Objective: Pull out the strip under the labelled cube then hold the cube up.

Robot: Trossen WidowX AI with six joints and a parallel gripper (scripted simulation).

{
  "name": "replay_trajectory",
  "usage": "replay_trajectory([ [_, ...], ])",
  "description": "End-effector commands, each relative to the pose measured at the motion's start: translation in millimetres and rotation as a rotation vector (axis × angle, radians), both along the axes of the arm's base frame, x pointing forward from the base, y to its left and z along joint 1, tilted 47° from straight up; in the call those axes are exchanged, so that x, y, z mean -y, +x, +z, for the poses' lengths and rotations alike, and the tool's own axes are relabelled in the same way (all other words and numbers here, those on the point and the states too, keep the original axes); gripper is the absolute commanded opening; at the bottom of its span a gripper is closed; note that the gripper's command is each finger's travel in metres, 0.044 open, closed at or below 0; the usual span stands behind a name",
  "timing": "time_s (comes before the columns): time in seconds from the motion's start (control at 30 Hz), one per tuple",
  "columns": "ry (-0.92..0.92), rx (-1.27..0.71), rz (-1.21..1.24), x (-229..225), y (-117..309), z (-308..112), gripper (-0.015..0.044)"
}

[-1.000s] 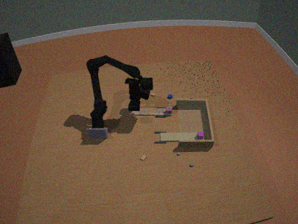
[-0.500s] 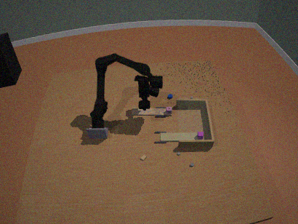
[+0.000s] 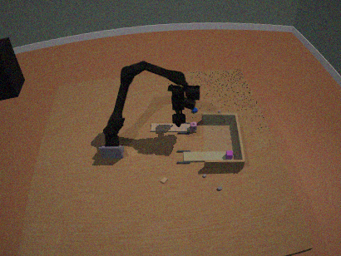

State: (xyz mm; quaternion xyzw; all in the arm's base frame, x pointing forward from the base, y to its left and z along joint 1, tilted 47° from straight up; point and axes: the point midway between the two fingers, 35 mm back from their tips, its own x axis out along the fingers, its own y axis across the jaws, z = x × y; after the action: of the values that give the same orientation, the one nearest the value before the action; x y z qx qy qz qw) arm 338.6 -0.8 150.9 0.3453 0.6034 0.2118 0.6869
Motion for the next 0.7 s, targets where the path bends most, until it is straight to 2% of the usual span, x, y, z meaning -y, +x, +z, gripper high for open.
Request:
replay_trajectory([
  [0.0, -0.004, 0.004, 0.005, 5.0, 13.3, 0.6, 0.0440],
  [0.53, -0.006, 0.007, 0.005, 27.9, 72.6, 3.8, 0.0440],
  [0.67, -0.006, 0.007, 0.005, 25.5, 73.6, 1.3, 0.0335],
])
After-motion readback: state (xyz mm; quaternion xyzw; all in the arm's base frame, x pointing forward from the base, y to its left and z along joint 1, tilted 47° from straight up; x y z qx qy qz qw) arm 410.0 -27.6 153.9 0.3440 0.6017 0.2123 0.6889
